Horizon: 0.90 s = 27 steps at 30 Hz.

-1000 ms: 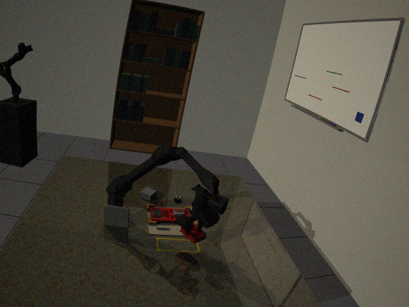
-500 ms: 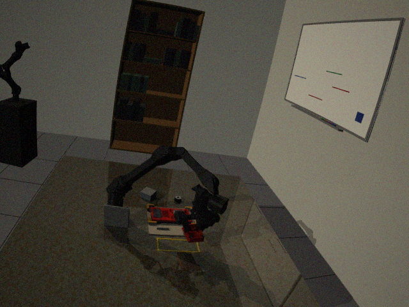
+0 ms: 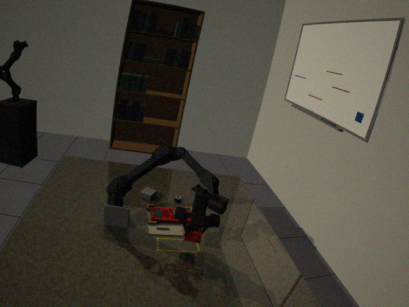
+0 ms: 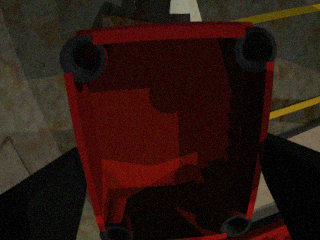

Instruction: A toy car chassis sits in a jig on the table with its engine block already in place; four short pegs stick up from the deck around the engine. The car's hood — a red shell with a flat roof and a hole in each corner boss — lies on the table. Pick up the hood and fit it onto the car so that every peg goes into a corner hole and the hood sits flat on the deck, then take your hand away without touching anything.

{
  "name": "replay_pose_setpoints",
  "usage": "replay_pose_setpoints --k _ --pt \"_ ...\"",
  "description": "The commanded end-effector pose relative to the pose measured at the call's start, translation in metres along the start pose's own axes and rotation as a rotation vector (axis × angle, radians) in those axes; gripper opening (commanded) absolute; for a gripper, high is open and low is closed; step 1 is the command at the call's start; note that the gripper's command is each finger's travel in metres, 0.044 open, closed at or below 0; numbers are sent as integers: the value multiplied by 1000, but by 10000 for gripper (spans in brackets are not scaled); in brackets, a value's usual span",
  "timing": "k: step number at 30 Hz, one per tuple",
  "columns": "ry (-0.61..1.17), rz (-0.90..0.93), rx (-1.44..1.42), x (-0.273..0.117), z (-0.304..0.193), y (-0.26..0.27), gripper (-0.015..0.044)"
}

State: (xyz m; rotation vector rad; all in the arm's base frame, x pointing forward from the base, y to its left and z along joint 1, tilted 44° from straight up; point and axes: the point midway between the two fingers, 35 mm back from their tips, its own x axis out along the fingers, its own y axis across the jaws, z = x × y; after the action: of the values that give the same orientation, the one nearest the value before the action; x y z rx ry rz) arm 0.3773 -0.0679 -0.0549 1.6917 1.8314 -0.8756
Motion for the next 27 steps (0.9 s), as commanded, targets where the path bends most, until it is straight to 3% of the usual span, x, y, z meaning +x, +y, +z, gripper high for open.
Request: replay_pose_setpoints --k 1,27 --pt "-2 4 100 -1 1 1 0" --pt "1 7 805 -1 3 1 0"
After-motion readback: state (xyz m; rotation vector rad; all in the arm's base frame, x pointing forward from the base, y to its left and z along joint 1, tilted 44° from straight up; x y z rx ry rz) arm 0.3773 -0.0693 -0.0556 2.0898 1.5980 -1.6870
